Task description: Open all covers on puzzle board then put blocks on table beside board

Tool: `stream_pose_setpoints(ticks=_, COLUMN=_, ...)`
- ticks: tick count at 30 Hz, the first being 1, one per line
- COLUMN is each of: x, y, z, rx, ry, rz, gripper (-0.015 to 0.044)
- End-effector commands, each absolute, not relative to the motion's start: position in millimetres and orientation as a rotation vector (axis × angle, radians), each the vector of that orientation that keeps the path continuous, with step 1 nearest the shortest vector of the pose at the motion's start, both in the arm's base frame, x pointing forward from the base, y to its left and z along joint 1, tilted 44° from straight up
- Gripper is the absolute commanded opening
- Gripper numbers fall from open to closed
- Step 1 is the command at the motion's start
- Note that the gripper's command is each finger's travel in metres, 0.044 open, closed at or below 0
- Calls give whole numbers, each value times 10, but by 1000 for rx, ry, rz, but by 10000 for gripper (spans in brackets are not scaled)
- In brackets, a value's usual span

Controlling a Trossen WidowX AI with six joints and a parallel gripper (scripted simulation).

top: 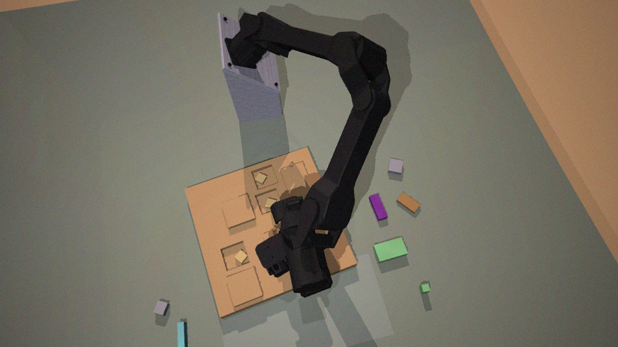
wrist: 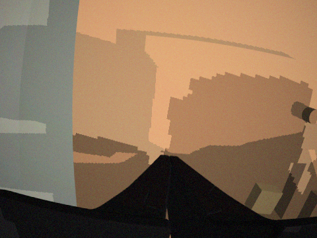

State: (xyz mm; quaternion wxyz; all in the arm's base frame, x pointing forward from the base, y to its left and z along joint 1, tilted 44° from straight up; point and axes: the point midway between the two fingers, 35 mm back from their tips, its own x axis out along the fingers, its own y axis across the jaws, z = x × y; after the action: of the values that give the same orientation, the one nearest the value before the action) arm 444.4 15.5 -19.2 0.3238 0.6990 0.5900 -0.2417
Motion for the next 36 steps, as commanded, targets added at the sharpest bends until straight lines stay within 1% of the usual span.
stream_pose_setpoints(ticks=1, x=4448, y=116, z=-144, rx=1832, ry=1546, rz=-626, gripper=0)
stream_pose_setpoints(ticks=27, x=4381, y=-91, z=35, rx=1830, ry=1547, rz=-633, gripper=0)
stream_pose_setpoints(ticks=36, x=3975, y=-235, z=-98, rx=1704, ry=1550, rz=-499, gripper=0)
